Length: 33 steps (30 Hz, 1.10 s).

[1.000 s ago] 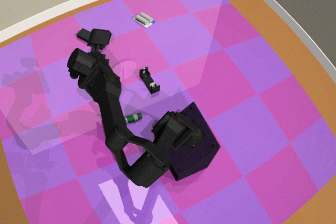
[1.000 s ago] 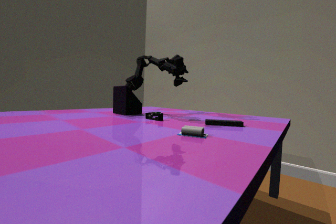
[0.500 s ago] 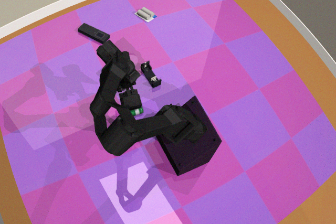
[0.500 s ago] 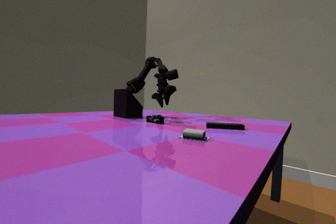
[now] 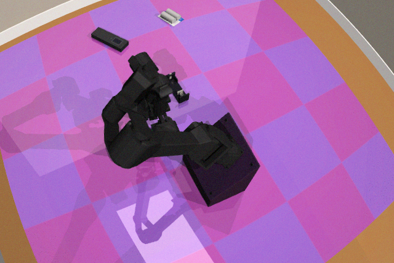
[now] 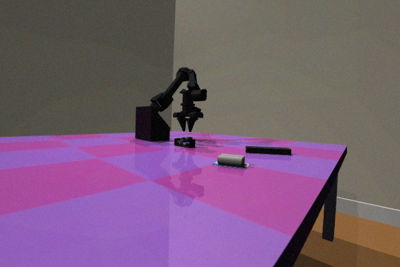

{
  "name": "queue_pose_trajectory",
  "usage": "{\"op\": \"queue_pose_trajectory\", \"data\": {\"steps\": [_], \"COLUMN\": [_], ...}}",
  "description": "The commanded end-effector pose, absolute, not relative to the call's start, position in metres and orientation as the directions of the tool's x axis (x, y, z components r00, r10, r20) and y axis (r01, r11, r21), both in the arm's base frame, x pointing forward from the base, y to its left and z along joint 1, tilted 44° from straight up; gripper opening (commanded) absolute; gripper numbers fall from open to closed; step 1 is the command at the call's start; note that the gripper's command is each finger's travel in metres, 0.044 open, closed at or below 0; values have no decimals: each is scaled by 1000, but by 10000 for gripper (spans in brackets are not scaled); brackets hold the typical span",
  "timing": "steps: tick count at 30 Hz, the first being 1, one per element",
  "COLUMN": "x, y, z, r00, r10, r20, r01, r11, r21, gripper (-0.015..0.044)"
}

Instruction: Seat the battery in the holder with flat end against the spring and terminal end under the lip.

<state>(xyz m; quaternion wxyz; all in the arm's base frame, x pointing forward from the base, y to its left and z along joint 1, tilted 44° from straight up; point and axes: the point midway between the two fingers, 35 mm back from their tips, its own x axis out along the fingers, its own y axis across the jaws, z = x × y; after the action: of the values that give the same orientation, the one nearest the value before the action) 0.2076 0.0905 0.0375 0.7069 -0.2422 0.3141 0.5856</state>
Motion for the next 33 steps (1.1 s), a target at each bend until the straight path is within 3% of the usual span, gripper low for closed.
{"op": "queue_pose_trajectory", "data": {"steps": [1,31,33], "x": [207,211,211], "y": [94,126,126], "z": [34,2,2], "r00": [111,110,110], "r10": [683,685,685], "r20": [-722,-720,-720], "r01": [-982,-982,-982], "r11": [187,187,187], "r21": [27,28,28], "gripper": [240,240,188]}}
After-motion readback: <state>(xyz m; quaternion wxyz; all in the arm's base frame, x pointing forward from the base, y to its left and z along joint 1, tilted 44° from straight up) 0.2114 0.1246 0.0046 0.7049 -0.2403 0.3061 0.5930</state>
